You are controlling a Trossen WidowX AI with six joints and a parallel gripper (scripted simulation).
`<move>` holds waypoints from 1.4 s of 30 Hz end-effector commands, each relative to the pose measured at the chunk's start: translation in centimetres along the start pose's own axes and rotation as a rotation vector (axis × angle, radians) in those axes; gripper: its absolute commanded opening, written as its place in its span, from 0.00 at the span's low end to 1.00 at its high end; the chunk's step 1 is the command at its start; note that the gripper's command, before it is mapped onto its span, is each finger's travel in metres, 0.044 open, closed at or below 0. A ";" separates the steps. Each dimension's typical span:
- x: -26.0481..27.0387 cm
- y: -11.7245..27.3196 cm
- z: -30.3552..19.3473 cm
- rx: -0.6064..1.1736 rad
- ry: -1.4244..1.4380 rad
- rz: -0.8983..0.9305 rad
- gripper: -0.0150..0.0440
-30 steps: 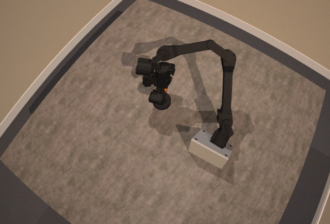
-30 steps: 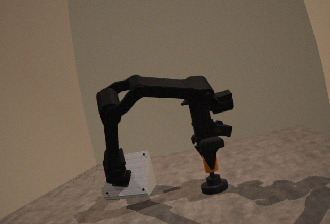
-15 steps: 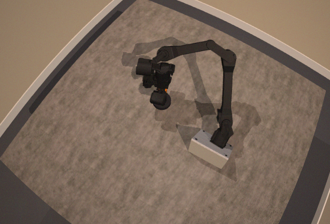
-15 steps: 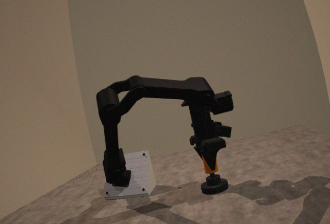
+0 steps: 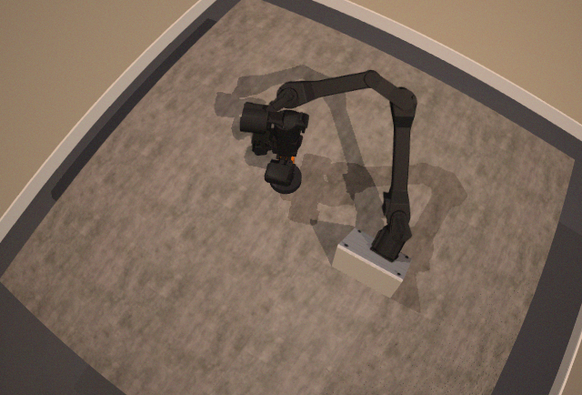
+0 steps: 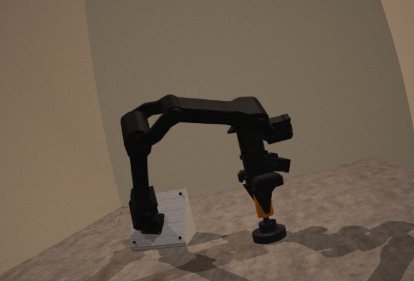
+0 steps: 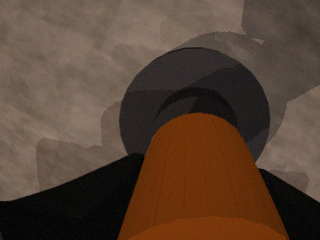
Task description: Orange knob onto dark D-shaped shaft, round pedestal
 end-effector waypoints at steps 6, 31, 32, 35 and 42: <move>-0.1 0.4 0.2 0.000 0.028 -0.002 0.25; -0.1 0.3 0.2 0.000 0.212 -0.002 0.25; -0.1 0.4 0.2 0.000 0.212 -0.001 0.25; -0.1 0.4 0.2 0.001 0.265 -0.001 0.25; -0.1 0.2 0.1 0.001 0.421 -0.002 0.25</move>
Point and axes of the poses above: the point midway between the two fingers, 35 mm back from their tips, its own y axis back along the fingers, its own x axis across the jaws, z = x × y, the point moved 10 cm from there along y, back along the fingers, and after that the axes turned 6 degrees about -y, right-handed, at the moved point
